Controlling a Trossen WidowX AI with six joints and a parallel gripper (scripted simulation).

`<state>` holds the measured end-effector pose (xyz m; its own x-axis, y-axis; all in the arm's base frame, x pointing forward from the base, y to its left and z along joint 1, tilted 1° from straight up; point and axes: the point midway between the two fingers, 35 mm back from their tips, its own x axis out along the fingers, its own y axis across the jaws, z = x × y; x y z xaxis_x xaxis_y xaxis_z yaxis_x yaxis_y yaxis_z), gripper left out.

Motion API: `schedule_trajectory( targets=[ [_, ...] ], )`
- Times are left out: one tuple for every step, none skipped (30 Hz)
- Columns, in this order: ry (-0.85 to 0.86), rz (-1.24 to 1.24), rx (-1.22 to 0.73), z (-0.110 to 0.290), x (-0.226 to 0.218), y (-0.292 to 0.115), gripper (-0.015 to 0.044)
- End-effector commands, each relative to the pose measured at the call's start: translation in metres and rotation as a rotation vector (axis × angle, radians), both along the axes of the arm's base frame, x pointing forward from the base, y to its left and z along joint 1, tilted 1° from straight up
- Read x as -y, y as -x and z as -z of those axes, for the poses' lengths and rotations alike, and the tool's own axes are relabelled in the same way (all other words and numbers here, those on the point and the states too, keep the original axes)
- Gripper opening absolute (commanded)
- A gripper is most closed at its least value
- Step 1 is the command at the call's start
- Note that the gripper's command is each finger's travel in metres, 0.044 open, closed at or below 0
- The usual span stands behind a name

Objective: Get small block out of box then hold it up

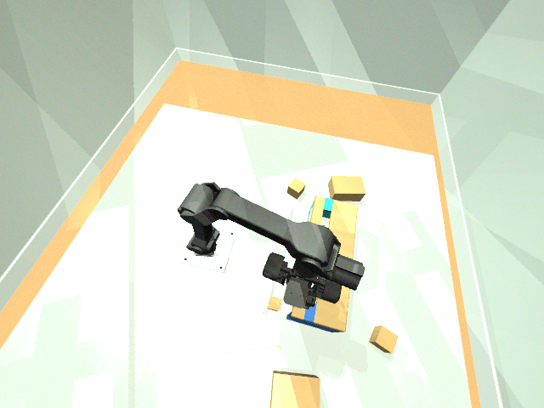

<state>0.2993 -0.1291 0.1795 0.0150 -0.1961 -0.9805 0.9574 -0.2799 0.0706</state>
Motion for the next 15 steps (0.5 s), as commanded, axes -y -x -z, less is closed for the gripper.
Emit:
schedule_trajectory(
  targets=[
    [-0.06,0.312,0.143,-0.004,0.01,0.015,0.0285],
    [-0.088,0.429,0.194,-0.005,0.012,0.02,0.0285],
    [-0.117,0.547,0.243,-0.006,0.015,0.024,0.0285],
    [-0.149,0.665,0.291,-0.007,0.018,0.028,0.0285],
    [-0.182,0.782,0.337,-0.008,0.021,0.032,0.0285],
    [-0.218,0.897,0.381,-0.01,0.024,0.036,0.0285],
    [-0.256,1.012,0.424,-0.011,0.026,0.04,0.0285],
    [-0.296,1.125,0.466,-0.012,0.028,0.044,0.0285],
    [-0.338,1.236,0.506,-0.013,0.03,0.048,0.0285],
    [-0.374,1.325,0.537,-0.014,0.032,0.052,0.0285],
    [-0.397,1.378,0.554,-0.015,0.033,0.053,0.0285],
    [-0.405,1.396,0.56,-0.015,0.033,0.054,0.0285],
    [-0.405,1.396,0.56,-0.015,0.033,0.054,0.0285],
    [-0.405,1.396,0.56,-0.015,0.033,0.054,0.0285],
    [-0.405,1.396,0.56,-0.015,0.033,0.054,0.0285]
  ],
)
